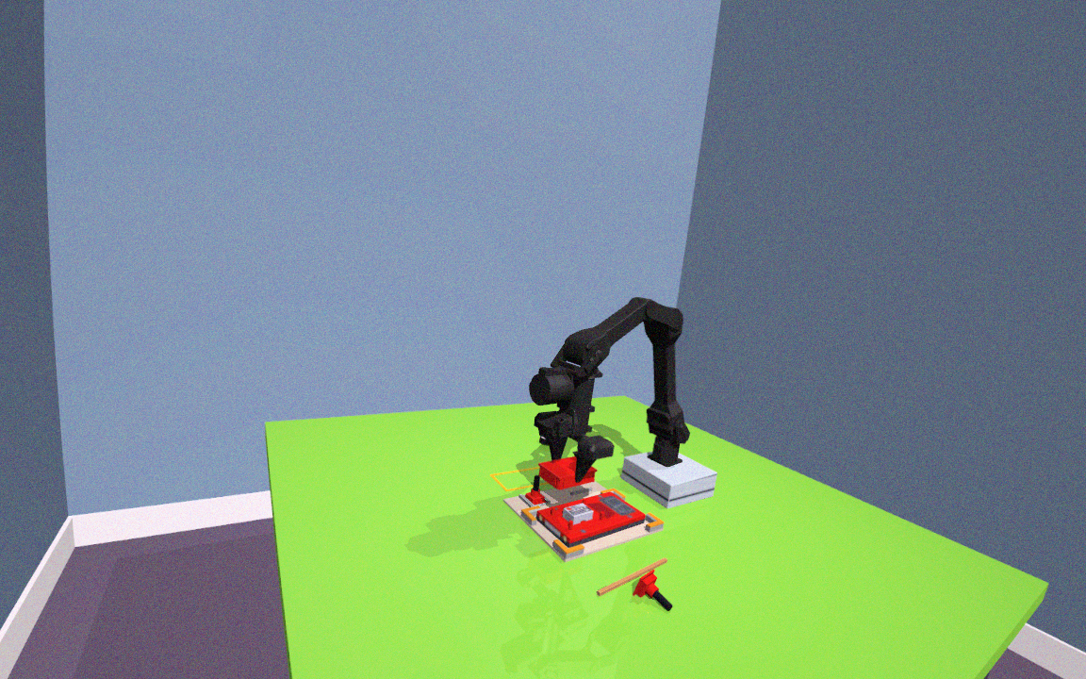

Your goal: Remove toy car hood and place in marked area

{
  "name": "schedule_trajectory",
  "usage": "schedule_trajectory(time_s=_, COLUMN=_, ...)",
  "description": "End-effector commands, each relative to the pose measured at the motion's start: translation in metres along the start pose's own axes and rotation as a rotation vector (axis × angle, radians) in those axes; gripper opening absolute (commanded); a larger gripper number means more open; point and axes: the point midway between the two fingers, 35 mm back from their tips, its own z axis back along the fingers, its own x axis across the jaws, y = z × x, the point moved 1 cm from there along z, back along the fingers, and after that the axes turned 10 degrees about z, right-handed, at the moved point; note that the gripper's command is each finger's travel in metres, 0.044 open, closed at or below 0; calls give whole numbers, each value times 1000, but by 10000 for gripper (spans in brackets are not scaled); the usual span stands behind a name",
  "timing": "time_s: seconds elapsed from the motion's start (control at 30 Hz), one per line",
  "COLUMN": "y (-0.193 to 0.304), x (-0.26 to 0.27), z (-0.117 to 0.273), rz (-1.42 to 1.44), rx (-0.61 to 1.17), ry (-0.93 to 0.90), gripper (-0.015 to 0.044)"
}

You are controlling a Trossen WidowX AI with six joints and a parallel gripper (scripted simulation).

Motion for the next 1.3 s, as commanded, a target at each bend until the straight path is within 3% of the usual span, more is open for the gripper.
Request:
schedule_trajectory(time_s=0.0, y=4, x=-14, z=0, rz=2, rx=5, ry=-5, gripper=0)
schedule_trajectory(time_s=1.27, y=61, x=-145, z=5, rz=0, rx=8, ry=11, gripper=0)
